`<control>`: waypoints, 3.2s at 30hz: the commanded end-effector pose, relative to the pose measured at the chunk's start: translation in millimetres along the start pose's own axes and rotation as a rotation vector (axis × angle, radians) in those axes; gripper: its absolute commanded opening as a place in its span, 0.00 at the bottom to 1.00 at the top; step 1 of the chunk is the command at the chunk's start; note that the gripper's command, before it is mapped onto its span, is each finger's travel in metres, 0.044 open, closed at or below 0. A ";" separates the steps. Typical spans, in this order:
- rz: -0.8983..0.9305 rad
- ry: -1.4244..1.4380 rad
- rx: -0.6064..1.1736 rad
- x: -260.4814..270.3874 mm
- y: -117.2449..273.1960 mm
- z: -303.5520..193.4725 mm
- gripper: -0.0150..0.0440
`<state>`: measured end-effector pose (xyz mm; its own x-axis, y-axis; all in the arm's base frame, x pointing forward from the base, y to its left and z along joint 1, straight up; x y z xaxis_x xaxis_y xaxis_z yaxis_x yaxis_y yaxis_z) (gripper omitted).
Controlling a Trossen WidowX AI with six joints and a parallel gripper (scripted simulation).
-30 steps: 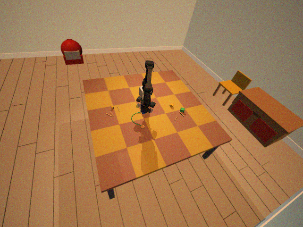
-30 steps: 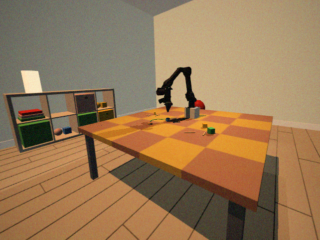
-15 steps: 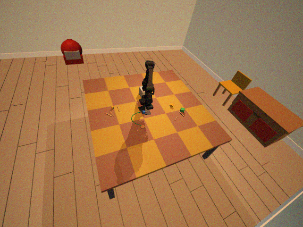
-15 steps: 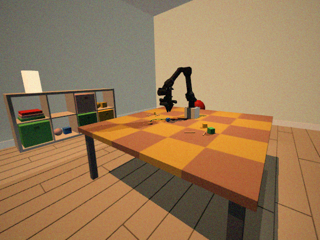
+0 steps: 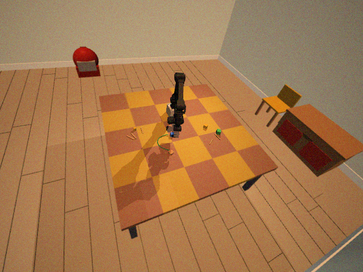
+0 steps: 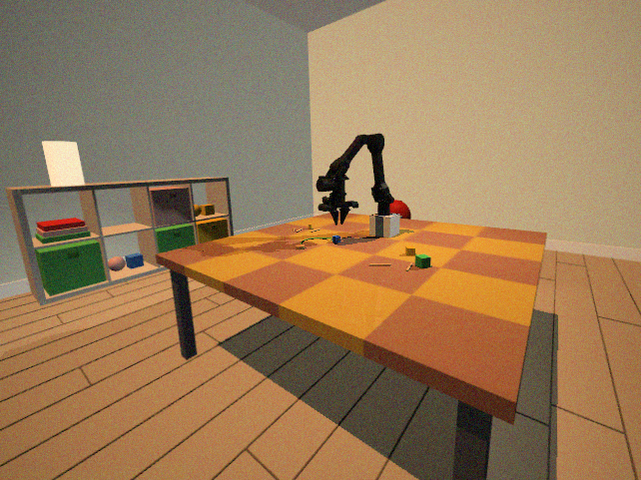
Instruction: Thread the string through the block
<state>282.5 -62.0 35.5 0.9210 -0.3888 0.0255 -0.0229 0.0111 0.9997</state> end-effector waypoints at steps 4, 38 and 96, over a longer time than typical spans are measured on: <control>-0.006 -0.006 0.002 0.0 -11.0 -0.7 0.46; -0.006 -0.006 0.002 -0.7 -67.2 -0.7 0.46; 0.017 0.014 -0.106 -5.9 -81.4 -21.7 0.25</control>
<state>286.5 -44.8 -45.8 0.9268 -0.3733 0.0413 0.0009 0.1124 0.9937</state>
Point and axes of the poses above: the point midway between the two fingers, 35 mm back from their tips, its own y axis back along the fingers, its own x axis across the jaws, z = x × y, the point moved 1 cm from there along y, back along the fingers, and after that the axes turned 7 degrees about -y, right-handed, at the moved point
